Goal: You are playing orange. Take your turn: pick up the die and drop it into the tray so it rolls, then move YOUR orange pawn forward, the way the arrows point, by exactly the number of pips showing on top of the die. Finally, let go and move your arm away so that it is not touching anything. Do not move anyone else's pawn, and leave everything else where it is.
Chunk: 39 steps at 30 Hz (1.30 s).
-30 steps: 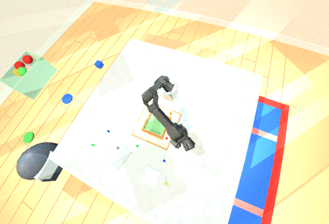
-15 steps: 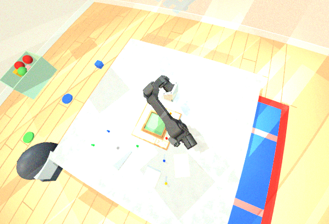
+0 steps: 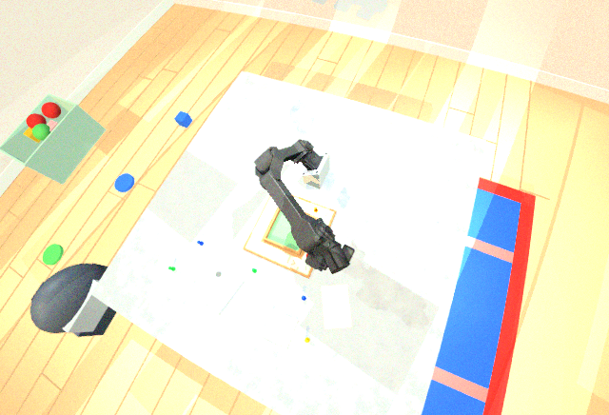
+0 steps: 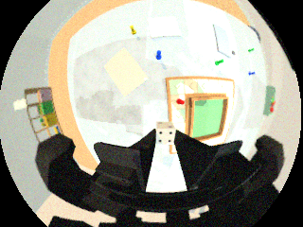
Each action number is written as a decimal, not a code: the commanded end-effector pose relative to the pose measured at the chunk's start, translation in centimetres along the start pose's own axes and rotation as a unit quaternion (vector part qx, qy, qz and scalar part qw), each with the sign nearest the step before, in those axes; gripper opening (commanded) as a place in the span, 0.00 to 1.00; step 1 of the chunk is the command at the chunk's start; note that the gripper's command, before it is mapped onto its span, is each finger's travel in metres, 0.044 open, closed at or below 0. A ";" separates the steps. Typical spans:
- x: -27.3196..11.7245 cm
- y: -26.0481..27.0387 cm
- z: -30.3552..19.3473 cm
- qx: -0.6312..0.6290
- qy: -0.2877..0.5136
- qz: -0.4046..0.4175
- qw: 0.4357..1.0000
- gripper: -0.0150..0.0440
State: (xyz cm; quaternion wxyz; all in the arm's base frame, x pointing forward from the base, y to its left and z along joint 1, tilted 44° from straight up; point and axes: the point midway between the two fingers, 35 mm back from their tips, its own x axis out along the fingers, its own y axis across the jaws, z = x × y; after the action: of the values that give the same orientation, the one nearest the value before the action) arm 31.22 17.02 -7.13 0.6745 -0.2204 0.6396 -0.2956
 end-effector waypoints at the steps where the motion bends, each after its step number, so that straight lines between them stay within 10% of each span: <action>1: -0.1 -1.4 0.4 -0.053 -0.004 0.002 0.999 0.25; 39: 2.3 -12.9 -0.1 -0.569 -0.002 -0.004 0.822 0.25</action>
State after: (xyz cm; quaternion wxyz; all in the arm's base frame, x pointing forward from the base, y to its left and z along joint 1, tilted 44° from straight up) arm 29.81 6.93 -0.75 0.4487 -0.5493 0.6987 0.0936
